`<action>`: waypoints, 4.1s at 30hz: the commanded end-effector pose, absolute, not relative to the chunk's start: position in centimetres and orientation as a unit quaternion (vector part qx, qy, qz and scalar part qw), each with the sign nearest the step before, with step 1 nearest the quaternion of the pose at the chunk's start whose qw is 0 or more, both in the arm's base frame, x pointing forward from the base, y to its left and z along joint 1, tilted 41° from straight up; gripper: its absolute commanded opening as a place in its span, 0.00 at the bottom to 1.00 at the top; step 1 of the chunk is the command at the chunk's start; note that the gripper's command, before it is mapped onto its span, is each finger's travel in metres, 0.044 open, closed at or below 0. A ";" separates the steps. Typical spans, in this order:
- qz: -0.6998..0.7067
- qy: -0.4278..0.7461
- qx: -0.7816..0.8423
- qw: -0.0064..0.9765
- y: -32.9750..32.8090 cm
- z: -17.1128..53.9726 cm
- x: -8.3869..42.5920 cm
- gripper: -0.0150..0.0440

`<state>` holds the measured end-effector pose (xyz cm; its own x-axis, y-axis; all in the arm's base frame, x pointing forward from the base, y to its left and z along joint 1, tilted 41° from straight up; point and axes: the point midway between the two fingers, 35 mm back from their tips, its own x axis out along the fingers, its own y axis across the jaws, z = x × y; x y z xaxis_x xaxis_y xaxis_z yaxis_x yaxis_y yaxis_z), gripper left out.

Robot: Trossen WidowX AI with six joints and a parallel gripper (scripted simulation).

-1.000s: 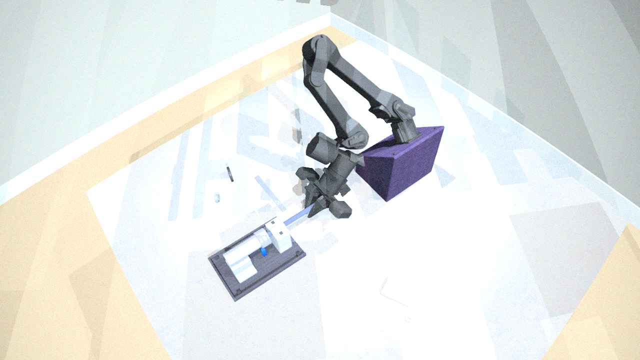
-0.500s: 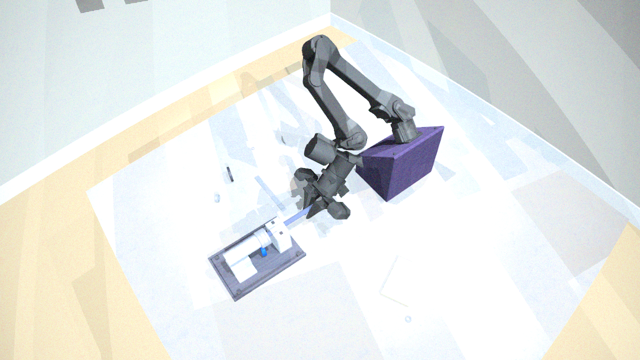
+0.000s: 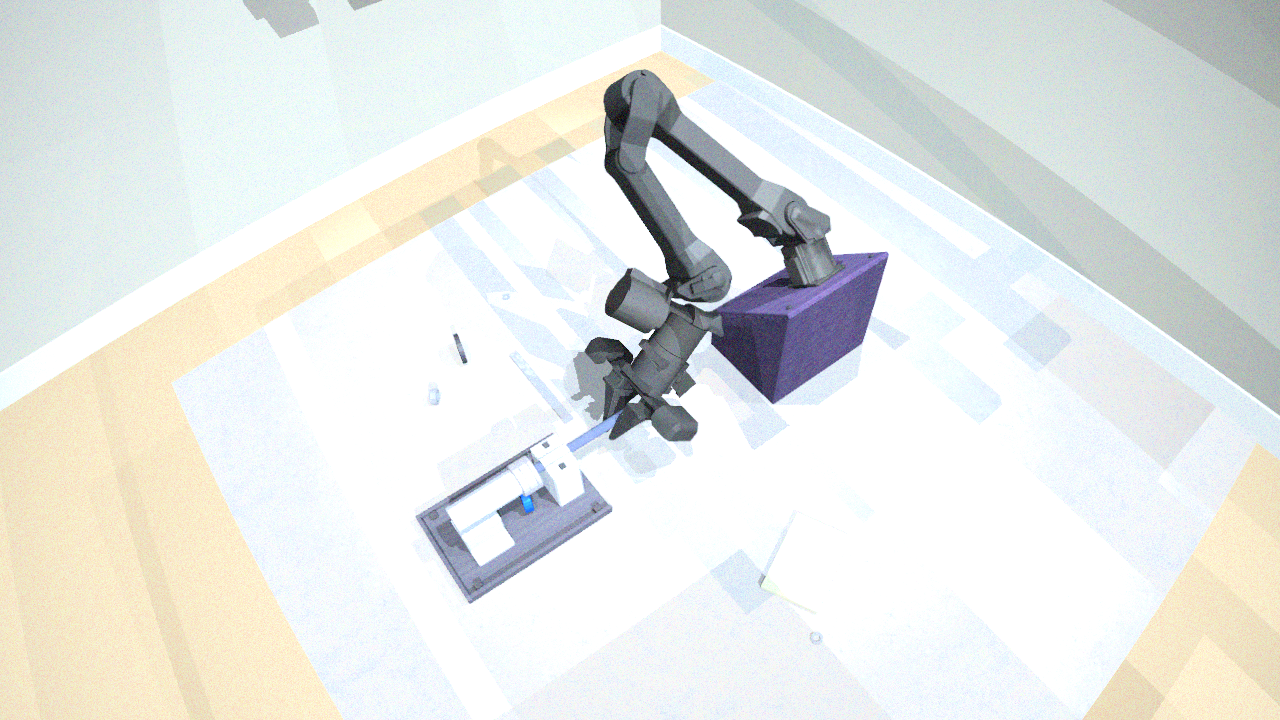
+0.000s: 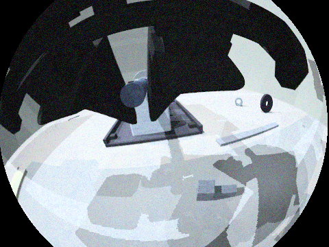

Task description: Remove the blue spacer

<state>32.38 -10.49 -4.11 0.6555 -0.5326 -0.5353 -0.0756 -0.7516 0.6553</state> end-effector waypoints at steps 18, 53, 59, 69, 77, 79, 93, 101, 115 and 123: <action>-0.369 -0.179 0.860 0.305 -10.6 -3.9 33.6 0.25; -0.369 -0.179 0.860 0.304 -10.7 -3.8 34.8 0.25; -0.369 -0.179 0.860 0.304 -10.7 -3.8 35.0 0.25; -0.369 -0.179 0.860 0.304 -10.8 -3.8 35.3 0.25; -0.369 -0.179 0.860 0.304 -10.8 -3.8 35.6 0.25; -0.369 -0.179 0.860 0.304 -10.8 -3.8 35.7 0.25; -0.368 -0.179 0.860 0.304 -10.9 -3.8 36.2 0.25; -0.368 -0.179 0.860 0.304 -10.9 -3.8 36.5 0.25; -0.368 -0.179 0.860 0.304 -10.9 -3.7 37.0 0.25; -0.368 -0.179 0.860 0.304 -11.0 -3.7 37.2 0.25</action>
<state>36.72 -10.90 -3.96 0.6592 -0.5312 -0.5322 -0.0771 -0.7518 0.6548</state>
